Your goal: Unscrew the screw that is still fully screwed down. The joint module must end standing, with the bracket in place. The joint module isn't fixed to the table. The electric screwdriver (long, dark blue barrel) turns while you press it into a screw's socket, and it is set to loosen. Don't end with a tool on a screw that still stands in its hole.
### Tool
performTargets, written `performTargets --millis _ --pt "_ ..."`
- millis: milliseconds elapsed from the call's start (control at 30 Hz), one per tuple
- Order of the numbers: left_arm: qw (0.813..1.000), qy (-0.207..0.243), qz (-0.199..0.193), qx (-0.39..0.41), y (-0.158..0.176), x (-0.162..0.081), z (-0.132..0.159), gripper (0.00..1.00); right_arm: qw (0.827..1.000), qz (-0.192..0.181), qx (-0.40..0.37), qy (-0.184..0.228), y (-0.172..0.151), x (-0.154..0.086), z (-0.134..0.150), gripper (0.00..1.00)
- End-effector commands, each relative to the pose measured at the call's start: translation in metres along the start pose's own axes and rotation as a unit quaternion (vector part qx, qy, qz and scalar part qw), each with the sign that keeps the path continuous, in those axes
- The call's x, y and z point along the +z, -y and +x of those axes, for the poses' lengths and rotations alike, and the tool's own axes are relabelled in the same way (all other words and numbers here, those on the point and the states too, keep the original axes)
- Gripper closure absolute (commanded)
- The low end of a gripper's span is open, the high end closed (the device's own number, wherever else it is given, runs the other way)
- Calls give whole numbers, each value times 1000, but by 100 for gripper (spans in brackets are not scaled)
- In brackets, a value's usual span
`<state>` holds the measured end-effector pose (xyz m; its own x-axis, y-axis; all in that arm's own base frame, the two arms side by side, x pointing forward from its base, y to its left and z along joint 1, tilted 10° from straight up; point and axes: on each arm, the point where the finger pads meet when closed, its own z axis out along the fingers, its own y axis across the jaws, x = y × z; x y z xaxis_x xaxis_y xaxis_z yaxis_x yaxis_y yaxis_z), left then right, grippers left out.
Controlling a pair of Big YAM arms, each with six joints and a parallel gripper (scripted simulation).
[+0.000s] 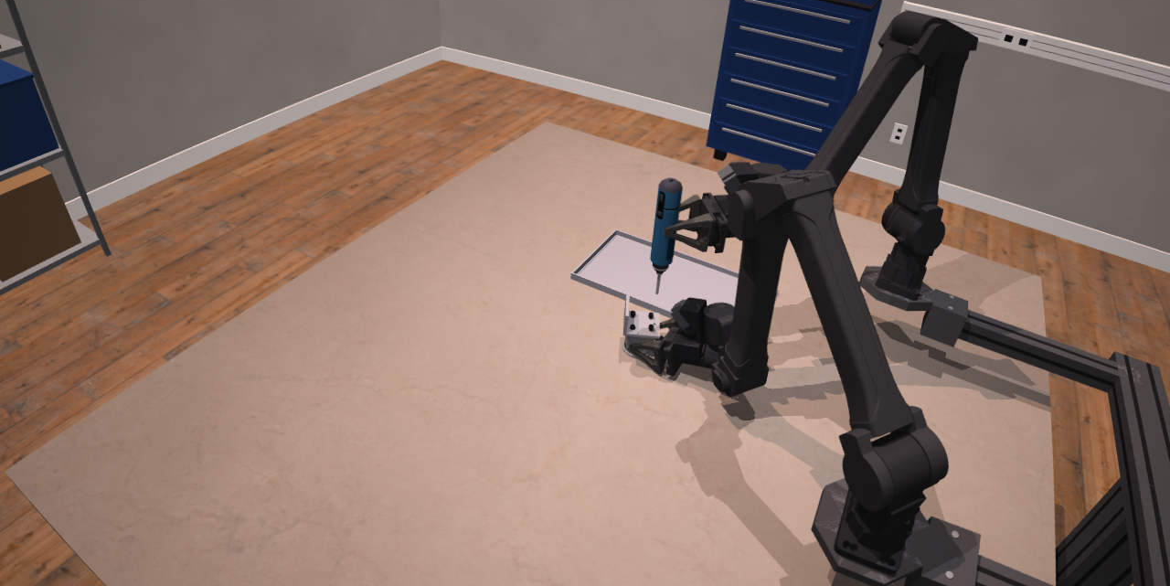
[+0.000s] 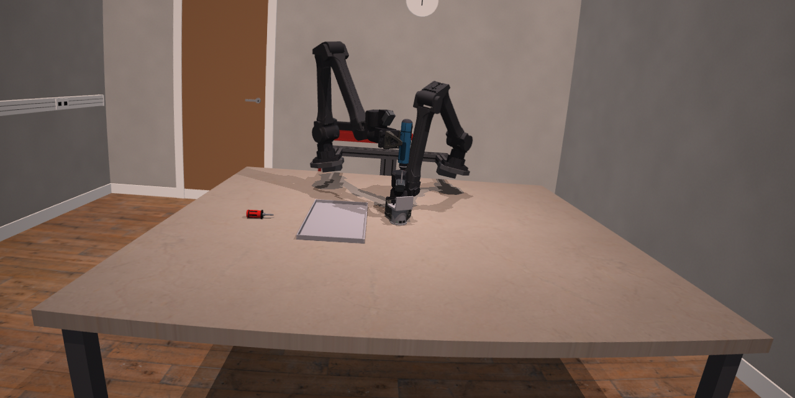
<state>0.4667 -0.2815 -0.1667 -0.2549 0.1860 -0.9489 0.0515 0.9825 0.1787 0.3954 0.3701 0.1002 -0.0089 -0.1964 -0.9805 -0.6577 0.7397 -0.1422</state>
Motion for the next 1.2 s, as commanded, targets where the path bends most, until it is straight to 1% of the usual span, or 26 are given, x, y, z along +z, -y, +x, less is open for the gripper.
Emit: performTargets --millis 0,33,67,200,300,333,367,433,467,533,567,600,633,900,1067,1167 --pt "1000 7 0 -4 3 3 -6 41 999 5 -5 35 5 29 -30 58" --pt "1000 7 0 -4 3 3 -6 41 999 7 -4 51 7 27 -44 58" --pt "1000 7 0 -4 3 3 -6 41 998 8 -3 60 7 26 -52 58" --pt "1000 7 0 -4 3 3 -6 41 998 7 -3 57 7 27 -51 58" --pt "1000 7 0 -4 3 3 -6 41 999 6 -4 41 6 33 -35 58" --pt "1000 7 0 -4 3 3 -6 41 999 6 -4 40 6 35 -34 58" --pt "1000 7 0 -4 3 3 -6 41 999 6 -4 42 6 35 -37 58" --pt "1000 7 0 -4 3 3 -6 41 998 7 -3 59 7 36 -52 58" --pt "1000 7 0 -4 3 3 -6 41 998 7 -3 56 7 38 -49 58" --pt "1000 7 0 -4 3 3 -6 41 999 5 -4 37 5 42 -32 58" --pt "1000 7 0 -4 3 3 -6 41 999 5 -5 35 5 44 -30 58" --pt "1000 7 0 -4 3 3 -6 41 999 7 -4 51 7 42 -45 58" --pt "1000 7 0 -4 3 3 -6 41 998 7 -3 60 7 41 -54 58" --pt "1000 7 0 -4 3 3 -6 41 998 7 -4 55 7 43 -51 58" --pt "1000 7 0 -4 3 3 -6 41 999 6 -4 46 6 47 -41 58" --pt "1000 7 0 -4 3 3 -6 41 998 7 -3 56 7 46 -50 58"
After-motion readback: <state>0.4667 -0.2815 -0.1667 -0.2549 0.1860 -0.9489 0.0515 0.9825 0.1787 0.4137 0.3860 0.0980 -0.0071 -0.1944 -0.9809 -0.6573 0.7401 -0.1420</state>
